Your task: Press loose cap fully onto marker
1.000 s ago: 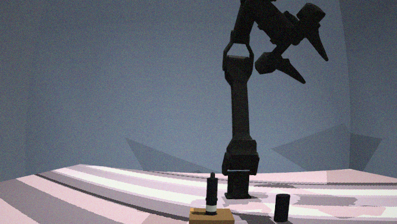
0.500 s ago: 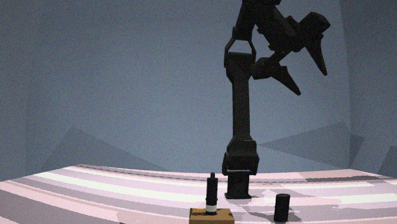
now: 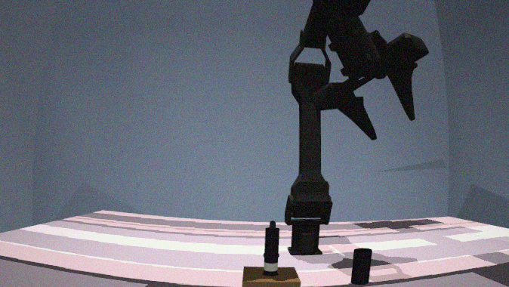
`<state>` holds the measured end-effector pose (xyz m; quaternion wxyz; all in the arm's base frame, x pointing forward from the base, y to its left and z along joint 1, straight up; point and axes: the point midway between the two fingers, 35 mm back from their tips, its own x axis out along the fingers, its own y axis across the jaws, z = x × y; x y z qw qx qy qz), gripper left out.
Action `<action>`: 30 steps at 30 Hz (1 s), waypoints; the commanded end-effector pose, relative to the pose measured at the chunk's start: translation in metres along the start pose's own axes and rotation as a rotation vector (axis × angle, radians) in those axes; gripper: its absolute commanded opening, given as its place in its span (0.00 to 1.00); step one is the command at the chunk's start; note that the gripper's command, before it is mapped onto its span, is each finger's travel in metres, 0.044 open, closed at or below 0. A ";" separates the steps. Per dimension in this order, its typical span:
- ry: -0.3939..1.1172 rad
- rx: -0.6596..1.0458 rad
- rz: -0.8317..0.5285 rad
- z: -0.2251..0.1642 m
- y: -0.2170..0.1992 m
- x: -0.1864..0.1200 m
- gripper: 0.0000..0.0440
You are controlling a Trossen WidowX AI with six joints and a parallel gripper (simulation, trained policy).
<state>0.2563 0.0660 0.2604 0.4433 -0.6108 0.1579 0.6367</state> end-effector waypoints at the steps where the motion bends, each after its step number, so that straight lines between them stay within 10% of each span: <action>1: -0.005 0.004 0.044 -0.005 0.005 0.009 0.74; 30: 0.019 -0.010 0.326 -0.036 0.035 0.056 0.74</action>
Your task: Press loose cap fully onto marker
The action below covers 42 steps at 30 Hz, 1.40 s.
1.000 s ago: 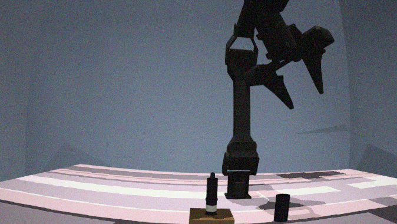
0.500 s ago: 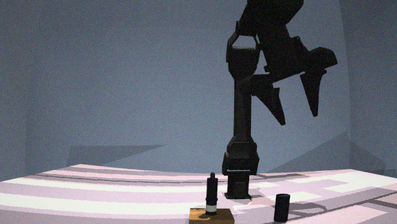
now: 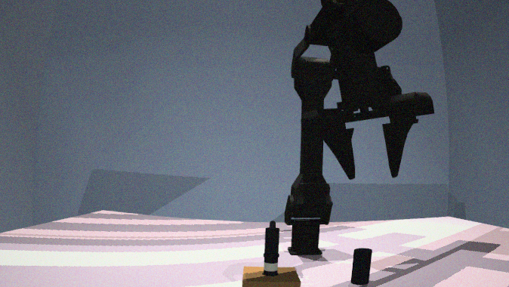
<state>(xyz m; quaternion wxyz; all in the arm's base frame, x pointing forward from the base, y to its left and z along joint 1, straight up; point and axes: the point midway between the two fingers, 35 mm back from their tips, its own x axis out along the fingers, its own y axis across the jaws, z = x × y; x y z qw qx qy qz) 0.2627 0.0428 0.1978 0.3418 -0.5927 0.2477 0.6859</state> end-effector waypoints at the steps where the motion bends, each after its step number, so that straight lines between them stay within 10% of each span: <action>1: -0.009 -0.004 0.046 -0.002 0.004 0.009 0.74; 42: -0.051 -0.195 0.296 0.002 0.025 0.101 0.68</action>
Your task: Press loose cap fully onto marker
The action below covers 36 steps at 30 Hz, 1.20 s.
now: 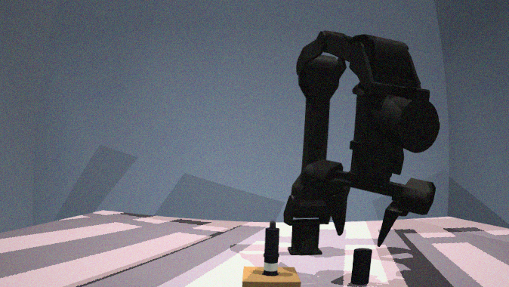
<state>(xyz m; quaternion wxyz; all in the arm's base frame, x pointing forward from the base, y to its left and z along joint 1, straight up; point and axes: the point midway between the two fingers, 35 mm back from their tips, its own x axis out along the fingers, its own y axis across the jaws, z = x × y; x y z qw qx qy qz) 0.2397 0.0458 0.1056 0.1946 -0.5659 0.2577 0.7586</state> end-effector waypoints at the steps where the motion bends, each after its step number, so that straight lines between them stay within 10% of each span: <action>1: -0.007 -0.024 0.019 0.001 0.000 0.011 0.67; 18: 0.021 -0.153 0.043 0.001 -0.004 0.049 0.57; 26: 0.068 -0.190 0.025 0.001 -0.004 0.043 0.17; 36: 0.161 -0.204 -0.036 -0.010 -0.008 0.012 0.18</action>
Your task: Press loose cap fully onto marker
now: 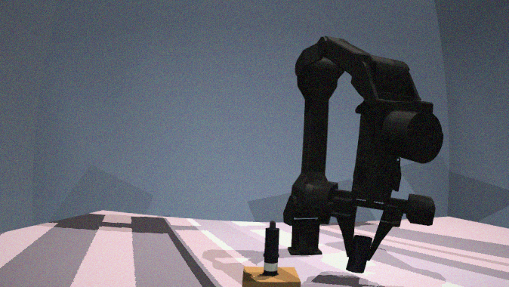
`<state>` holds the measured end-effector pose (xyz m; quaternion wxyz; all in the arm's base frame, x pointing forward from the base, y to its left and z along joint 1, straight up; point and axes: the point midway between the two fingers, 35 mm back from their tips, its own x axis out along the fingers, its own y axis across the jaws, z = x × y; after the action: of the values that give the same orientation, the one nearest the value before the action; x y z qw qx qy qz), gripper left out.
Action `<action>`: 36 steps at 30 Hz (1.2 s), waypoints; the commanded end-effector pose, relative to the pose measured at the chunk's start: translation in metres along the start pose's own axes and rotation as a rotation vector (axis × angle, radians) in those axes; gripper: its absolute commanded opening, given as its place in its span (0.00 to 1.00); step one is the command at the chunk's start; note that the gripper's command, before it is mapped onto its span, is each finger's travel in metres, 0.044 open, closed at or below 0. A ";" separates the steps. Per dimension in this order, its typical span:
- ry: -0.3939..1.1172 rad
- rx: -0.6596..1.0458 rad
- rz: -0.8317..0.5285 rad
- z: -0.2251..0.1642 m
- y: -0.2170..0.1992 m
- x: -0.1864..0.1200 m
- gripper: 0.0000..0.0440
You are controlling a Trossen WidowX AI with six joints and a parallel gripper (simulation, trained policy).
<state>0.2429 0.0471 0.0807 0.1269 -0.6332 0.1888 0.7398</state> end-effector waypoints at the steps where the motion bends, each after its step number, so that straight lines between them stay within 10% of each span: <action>1: 0.039 -0.005 -0.022 -0.006 -0.001 -0.014 0.18; 36: 0.130 0.134 -0.110 -0.068 0.052 -0.093 0.14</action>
<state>0.2931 -0.0179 0.1677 0.1951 -0.6803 0.2067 0.6756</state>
